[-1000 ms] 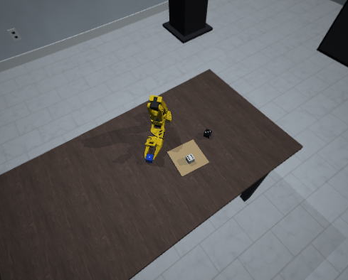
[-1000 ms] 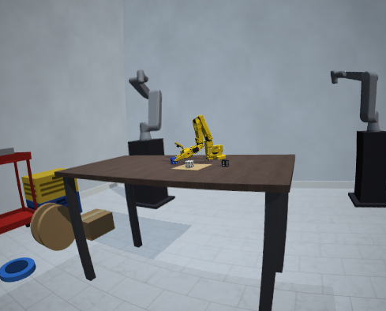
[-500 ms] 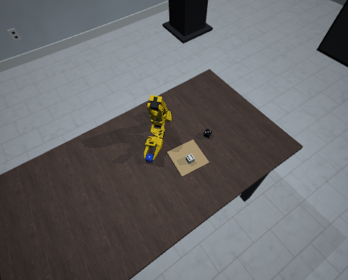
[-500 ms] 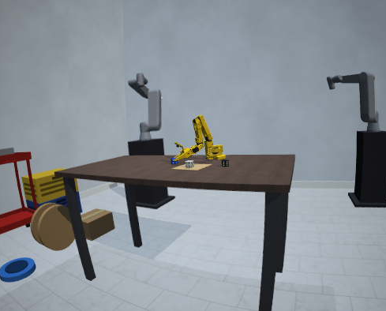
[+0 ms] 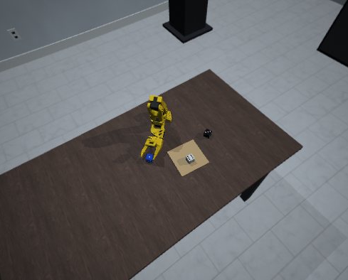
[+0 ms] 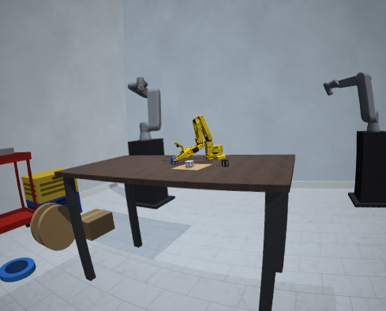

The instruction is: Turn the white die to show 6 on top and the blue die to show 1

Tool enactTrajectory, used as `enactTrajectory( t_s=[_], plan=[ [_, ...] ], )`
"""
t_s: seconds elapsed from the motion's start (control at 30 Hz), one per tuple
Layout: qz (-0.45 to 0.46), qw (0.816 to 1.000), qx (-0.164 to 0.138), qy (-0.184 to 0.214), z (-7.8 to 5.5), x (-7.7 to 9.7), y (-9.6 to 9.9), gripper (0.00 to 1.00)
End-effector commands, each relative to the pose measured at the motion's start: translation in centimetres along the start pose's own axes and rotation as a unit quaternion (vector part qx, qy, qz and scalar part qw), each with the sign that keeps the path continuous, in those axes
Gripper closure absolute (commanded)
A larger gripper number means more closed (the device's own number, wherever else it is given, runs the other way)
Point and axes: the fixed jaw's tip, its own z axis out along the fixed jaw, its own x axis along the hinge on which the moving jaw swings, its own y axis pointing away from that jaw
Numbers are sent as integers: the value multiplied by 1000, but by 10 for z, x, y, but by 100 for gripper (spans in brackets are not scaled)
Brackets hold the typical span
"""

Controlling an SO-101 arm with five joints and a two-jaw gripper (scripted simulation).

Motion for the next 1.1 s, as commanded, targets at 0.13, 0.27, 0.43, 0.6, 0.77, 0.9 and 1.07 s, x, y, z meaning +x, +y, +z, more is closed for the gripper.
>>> enactTrajectory(
  t_s=[0.13,0.27,0.43,0.6,0.77,0.9,1.07],
  plan=[
    [-1,1000,5,-17,2,-6,-2,64],
    [-1,1000,5,-17,2,-7,-2,64],
    [-1,1000,5,-17,2,-11,-2,64],
    [-1,1000,5,-17,0,-24,-2,64],
    [-1,1000,5,-17,-3,-33,-2,64],
    [-1,1000,5,-17,-9,-43,-2,64],
    [-1,1000,5,-17,-16,-51,-2,64]
  ],
)
